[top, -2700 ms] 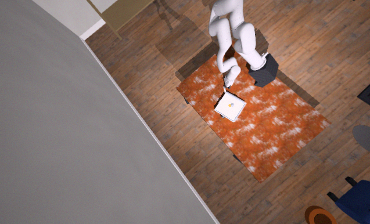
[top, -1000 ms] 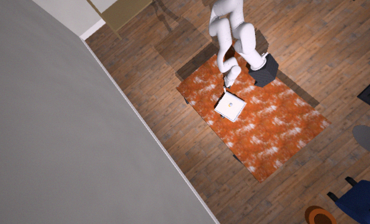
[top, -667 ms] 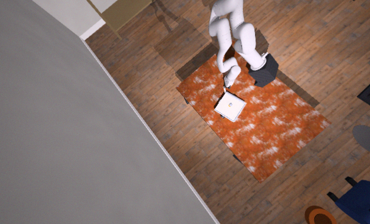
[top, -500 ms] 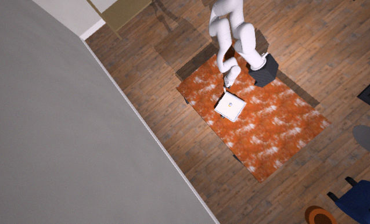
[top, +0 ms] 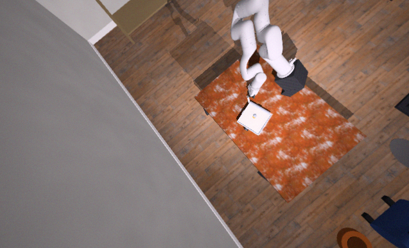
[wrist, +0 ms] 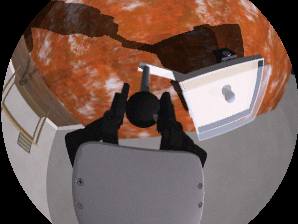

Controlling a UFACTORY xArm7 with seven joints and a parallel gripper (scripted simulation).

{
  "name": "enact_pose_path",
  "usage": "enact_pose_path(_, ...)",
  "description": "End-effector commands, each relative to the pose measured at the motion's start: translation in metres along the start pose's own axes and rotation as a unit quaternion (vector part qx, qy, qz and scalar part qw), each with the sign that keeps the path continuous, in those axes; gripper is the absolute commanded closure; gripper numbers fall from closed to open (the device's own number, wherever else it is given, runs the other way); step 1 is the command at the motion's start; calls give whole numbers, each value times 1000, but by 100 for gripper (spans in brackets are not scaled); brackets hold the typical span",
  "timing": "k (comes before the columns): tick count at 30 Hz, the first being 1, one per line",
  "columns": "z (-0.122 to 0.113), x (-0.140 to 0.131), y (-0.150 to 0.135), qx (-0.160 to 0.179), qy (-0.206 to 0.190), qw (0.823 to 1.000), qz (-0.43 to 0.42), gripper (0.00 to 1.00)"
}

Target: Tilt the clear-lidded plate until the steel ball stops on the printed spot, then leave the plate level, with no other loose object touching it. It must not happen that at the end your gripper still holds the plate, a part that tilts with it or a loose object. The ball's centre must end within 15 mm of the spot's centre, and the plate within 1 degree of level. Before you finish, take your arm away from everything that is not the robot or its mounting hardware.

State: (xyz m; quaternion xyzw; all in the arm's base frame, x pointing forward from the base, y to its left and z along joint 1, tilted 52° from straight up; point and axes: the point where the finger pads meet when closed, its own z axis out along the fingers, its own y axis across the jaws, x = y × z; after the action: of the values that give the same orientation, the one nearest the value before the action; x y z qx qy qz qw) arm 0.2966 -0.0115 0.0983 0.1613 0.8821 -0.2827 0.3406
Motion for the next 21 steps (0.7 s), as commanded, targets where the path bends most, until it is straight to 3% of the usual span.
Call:
enact_pose_path(1, 0, 1, 0, -1, 0, 1000, -1, 100)
enact_pose_path(21, -2, 0, 1, -1, 0, 1000, -1, 100)
